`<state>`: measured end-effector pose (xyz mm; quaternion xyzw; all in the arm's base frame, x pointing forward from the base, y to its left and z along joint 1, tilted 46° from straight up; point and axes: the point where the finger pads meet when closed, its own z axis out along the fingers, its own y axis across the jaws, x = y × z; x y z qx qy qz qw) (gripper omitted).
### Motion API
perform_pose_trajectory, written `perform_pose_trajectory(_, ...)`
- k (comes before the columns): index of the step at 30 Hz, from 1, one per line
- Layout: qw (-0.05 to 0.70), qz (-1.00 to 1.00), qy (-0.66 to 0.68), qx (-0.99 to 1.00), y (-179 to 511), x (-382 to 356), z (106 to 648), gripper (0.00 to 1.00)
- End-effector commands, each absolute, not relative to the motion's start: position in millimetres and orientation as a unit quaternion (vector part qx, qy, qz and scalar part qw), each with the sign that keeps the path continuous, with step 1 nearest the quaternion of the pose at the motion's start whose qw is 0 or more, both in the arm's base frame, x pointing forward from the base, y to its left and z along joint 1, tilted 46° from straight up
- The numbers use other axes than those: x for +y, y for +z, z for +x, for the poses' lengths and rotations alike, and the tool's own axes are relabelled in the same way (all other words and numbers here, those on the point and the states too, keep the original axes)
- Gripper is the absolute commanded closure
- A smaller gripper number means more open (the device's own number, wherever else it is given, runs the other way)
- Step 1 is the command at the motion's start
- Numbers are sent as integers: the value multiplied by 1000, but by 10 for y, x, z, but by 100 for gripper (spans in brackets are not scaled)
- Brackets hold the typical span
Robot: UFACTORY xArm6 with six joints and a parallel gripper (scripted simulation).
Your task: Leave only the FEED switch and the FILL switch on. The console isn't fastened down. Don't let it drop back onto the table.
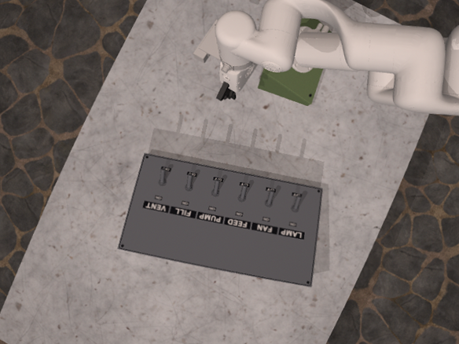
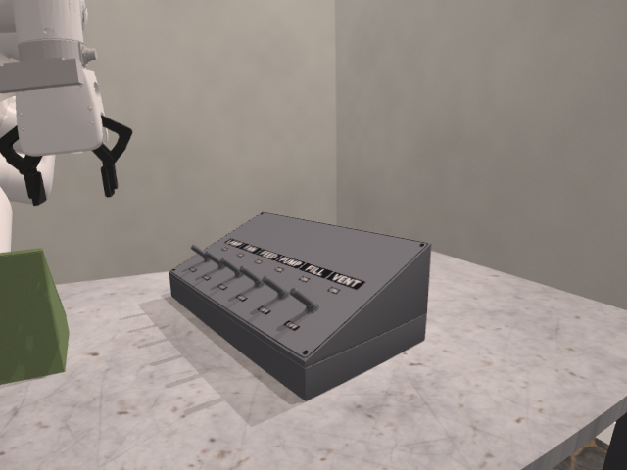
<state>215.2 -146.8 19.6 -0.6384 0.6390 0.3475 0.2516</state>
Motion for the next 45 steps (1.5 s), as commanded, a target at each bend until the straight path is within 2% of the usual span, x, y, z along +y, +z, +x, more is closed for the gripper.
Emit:
perform_pose_trajectory(1, 251, -639, 346, 639, 200, -1482, 2161, 0)
perform_pose_trajectory(36, 252, -640, 345, 639, 203, -1479, 2165, 0)
perform_pose_trajectory(45, 310, -740, 266, 534, 472, -1162, 2552, 0)
